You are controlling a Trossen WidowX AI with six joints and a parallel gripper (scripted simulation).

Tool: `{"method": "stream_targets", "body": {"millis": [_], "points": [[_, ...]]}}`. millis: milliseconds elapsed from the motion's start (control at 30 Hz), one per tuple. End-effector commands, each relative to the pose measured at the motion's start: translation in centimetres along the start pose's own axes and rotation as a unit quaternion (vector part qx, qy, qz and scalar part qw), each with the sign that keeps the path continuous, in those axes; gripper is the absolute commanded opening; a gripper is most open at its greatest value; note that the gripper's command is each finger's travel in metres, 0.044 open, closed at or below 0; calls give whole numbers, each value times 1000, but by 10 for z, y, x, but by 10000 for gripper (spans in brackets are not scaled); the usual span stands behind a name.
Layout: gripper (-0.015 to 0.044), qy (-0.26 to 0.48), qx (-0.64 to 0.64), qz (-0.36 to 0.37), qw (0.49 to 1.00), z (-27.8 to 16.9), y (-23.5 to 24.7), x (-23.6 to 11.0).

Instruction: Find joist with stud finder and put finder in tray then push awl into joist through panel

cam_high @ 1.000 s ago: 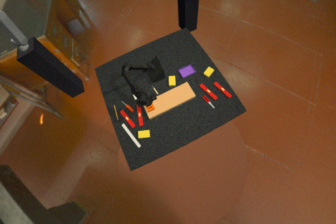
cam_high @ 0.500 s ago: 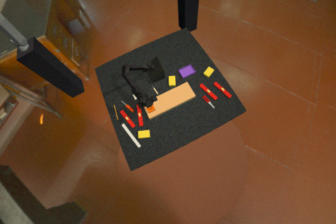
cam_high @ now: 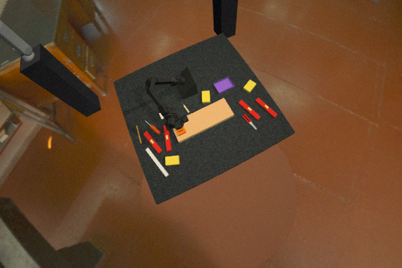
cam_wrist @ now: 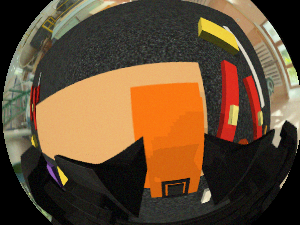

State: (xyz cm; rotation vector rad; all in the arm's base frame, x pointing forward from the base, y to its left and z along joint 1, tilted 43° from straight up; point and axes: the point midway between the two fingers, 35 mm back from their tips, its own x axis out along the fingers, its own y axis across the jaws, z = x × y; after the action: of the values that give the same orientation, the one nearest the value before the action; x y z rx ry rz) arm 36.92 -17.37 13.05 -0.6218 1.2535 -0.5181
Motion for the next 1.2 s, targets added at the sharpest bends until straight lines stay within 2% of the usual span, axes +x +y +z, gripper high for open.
{"method": "stream_targets", "body": {"millis": [0,233,1167], "points": [[0,-4,-4,3,1000,0,2,5],[0,-4,-4,3,1000,-2,3,11],[0,-3,-4,5,1000,-3,96,10]]}}
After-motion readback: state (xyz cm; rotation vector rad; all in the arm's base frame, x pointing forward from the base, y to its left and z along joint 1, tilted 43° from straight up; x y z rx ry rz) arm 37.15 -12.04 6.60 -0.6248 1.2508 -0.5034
